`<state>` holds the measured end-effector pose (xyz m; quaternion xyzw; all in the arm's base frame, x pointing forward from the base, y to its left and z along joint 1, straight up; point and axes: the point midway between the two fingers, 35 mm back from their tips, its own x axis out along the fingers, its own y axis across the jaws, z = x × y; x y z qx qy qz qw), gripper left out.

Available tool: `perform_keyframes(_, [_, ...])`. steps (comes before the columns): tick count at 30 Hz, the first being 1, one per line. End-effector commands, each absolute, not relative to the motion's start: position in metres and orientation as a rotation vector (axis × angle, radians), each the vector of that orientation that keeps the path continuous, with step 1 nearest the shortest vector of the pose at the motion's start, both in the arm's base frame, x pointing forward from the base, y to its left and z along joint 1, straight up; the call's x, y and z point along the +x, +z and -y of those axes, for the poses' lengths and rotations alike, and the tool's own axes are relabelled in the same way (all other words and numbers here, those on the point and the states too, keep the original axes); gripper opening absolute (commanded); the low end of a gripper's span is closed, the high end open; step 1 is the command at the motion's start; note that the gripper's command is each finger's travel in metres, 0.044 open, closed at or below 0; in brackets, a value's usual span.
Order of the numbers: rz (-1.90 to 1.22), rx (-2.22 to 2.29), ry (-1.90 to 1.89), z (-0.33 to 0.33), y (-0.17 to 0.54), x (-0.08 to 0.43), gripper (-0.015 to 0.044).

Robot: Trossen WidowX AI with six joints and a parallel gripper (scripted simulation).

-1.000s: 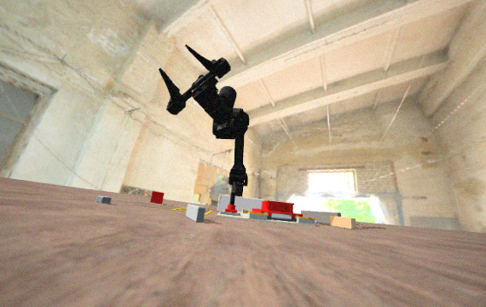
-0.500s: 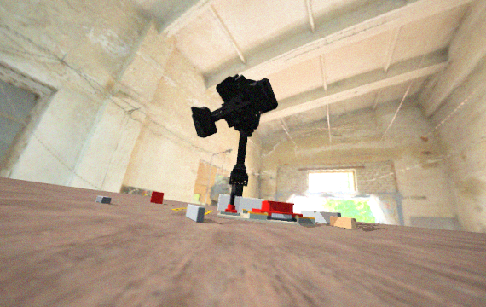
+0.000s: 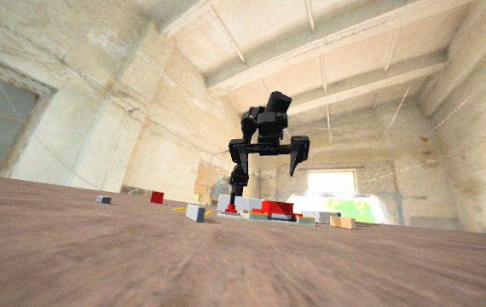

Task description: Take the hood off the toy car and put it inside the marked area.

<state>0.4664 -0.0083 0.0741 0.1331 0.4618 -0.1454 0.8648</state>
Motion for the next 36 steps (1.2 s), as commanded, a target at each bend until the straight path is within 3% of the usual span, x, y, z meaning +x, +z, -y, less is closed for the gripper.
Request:
perform_keyframes(1, [-1.287,0.193,-0.181,-0.04,0.079,0.404,0.044])
perform_keyframes(8, [-1.533,0.129,-0.119,-0.065,0.083,0.35,0.044])
perform_keyframes(36, [-1.536,0.128,-0.118,-0.065,0.07,0.351,0.044])
